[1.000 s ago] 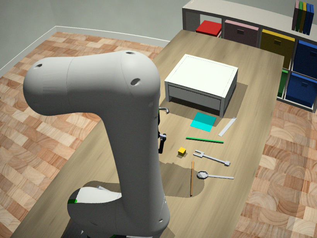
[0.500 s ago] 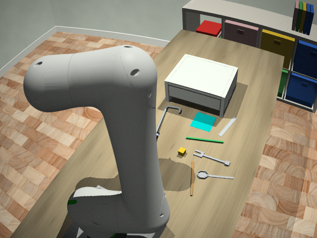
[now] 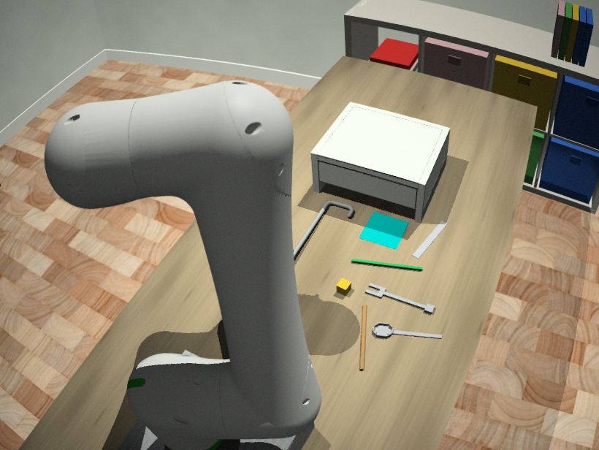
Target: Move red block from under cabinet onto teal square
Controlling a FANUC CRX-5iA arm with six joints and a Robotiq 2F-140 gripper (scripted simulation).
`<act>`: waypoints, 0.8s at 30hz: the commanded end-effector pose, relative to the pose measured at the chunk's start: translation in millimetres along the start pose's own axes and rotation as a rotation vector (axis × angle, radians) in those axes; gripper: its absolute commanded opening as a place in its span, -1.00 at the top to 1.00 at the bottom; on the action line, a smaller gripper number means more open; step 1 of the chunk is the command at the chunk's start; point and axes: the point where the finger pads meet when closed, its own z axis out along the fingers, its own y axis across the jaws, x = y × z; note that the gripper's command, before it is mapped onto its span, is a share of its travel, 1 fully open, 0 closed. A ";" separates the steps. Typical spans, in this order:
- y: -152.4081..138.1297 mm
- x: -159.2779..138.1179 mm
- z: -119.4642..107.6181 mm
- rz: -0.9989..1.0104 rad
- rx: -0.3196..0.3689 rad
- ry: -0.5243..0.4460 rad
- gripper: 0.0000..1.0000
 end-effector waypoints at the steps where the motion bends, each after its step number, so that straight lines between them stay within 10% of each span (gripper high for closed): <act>1: -1.3 0.6 -0.1 0.011 -0.001 0.000 1.00; 24: -2.2 1.0 -0.1 0.020 -0.001 0.000 1.00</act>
